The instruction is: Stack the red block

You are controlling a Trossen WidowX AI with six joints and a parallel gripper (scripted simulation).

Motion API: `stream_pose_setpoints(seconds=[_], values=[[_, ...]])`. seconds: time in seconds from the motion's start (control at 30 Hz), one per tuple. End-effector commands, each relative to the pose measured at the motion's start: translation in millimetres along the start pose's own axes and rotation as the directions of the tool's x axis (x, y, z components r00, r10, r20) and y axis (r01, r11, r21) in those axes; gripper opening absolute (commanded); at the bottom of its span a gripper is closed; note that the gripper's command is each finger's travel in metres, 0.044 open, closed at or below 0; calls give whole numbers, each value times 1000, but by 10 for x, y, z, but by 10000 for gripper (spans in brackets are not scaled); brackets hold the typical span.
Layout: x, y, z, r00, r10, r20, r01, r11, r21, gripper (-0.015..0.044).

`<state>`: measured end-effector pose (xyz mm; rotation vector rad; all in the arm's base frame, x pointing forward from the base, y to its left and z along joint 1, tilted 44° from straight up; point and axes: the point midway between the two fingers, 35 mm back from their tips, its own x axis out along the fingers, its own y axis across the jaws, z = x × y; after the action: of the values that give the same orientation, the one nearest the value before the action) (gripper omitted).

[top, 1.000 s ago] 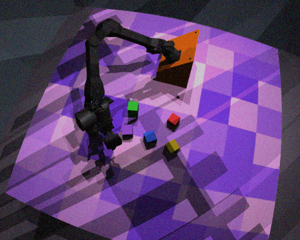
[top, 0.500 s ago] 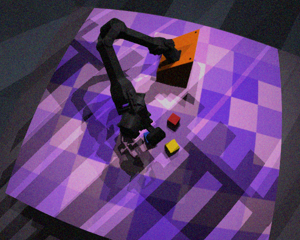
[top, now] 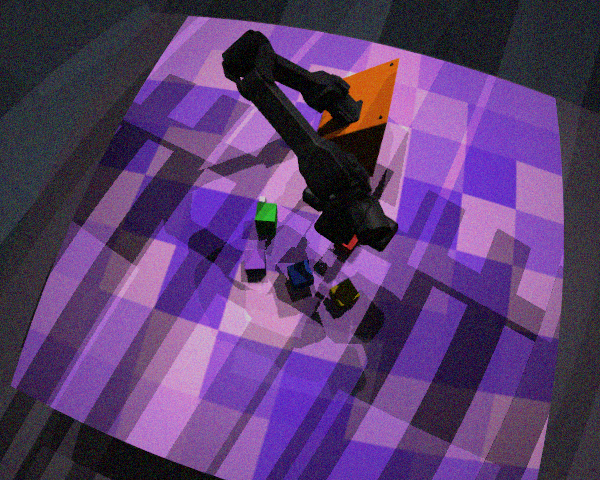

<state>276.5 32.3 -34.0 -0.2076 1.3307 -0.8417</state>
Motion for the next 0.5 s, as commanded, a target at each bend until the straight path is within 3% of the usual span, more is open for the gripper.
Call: stream_pose_setpoints(seconds=[0.0,0.2,0.47], values=[[-5,-16,-191,998,-54,12,55,998,-27,440],[33,-12,-184,998,-54,12,54,998,-27,440],[560,-37,-168,998,-56,14,57,998,-26,440]])
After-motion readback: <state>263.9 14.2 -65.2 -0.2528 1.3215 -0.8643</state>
